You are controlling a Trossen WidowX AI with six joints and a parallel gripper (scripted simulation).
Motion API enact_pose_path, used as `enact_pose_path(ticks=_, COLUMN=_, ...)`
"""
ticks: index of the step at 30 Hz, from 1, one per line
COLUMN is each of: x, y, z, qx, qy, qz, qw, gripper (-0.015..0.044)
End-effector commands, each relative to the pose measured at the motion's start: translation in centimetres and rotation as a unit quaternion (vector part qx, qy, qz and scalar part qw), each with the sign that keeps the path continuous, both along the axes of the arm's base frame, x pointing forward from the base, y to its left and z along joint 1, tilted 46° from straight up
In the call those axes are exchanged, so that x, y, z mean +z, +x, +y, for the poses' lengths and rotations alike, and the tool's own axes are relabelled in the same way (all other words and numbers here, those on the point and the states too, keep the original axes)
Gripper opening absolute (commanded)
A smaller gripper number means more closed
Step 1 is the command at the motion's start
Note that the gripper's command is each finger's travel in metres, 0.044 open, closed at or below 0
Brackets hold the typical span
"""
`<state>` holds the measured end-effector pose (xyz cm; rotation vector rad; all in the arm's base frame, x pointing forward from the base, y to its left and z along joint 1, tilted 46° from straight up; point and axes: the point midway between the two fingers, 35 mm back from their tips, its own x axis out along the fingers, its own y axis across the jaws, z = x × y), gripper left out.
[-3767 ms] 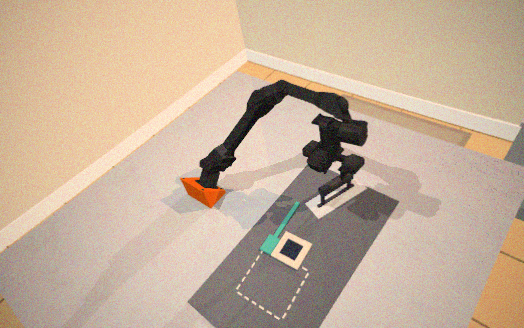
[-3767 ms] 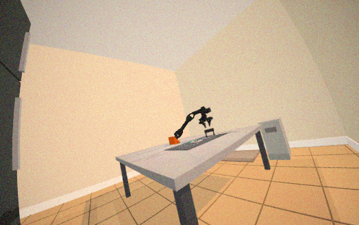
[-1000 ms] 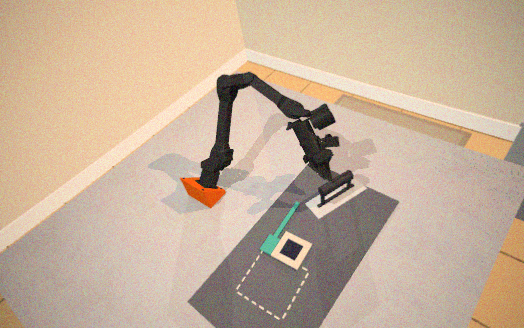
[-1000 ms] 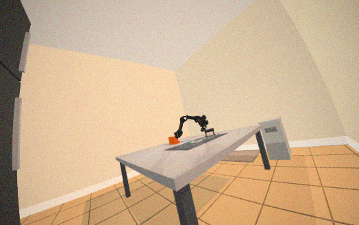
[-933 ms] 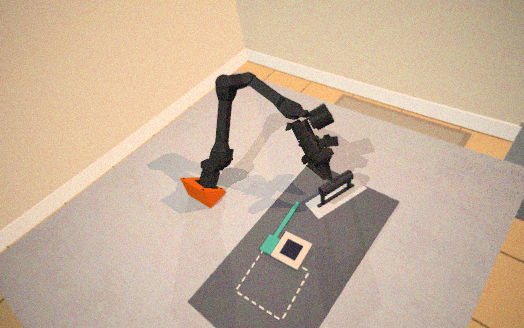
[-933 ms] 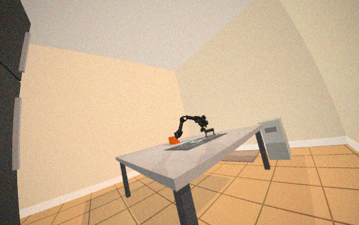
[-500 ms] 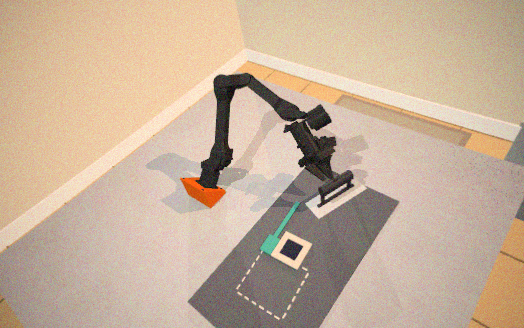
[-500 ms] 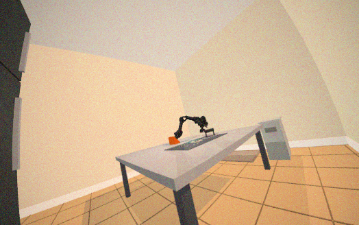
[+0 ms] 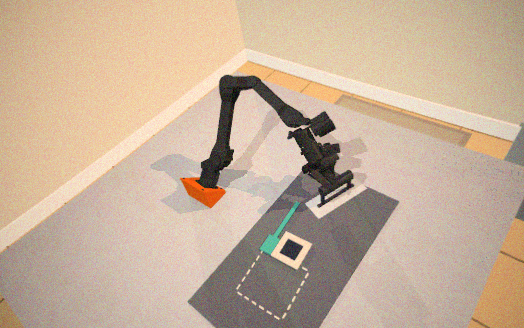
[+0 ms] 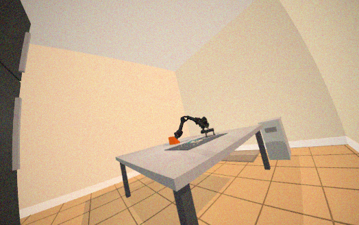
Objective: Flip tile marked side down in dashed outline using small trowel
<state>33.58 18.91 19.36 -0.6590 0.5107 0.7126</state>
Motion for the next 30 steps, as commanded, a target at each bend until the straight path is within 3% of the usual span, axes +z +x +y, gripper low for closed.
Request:
enact_pose_path(ticks=1, x=-0.4, y=0.4, z=0.2, qx=0.000, qy=-0.002, qz=0.000, qw=1.000, gripper=0.0300)
enact_pose_path(ticks=18, x=-2.1, y=2.0, z=1.3, qx=0.000, qy=-0.002, qz=-0.001, qw=1.000, gripper=0.0300)
enact_pose_path(ticks=24, x=-2.1, y=2.0, z=1.3, qx=0.000, qy=-0.002, qz=-0.001, qw=1.000, gripper=0.0142)
enact_pose_path(ticks=30, x=-2.1, y=2.0, z=1.3, qx=0.000, qy=-0.002, qz=-0.001, qw=1.000, gripper=0.0103)
